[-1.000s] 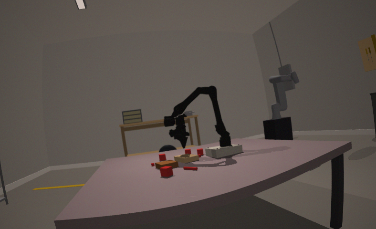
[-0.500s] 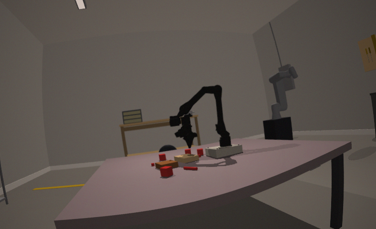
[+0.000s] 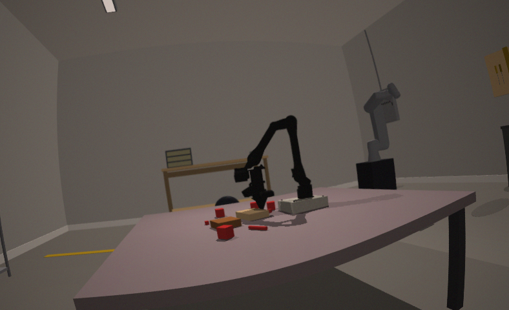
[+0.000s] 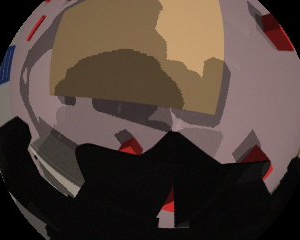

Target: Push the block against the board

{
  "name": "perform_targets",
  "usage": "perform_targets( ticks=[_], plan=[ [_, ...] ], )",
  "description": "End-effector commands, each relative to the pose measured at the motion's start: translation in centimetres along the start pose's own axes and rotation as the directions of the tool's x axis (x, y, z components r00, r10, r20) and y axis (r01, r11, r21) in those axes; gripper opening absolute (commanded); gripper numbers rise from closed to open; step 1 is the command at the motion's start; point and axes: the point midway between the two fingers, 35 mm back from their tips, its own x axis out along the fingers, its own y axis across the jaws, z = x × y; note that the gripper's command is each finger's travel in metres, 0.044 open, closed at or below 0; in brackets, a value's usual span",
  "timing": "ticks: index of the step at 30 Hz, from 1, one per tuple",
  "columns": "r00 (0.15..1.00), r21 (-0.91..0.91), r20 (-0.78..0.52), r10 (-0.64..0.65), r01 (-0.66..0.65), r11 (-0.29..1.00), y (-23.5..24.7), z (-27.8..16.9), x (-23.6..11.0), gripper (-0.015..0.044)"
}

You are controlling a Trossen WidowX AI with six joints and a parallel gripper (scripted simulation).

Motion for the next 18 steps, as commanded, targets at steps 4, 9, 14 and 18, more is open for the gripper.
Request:
perform_targets(
  ticks=[4,9,14,18],
  plan=[
    [1.0,-0.01,0.007,-0.003,0.003,1.0,-0.1,0.4,0.3,0.0],
    [1.0,-0.01,0.008,-0.003,0.003,1.0,-0.1,1.0,0.2,0.0],
    [1.0,-0.01,0.008,-0.003,0.003,1.0,-0.2,1.6,0.2,0.0],
    [1.0,-0.01,0.008,-0.003,0.003,1.0,-0.2,2.1,0.2,0.0]
  ],
)
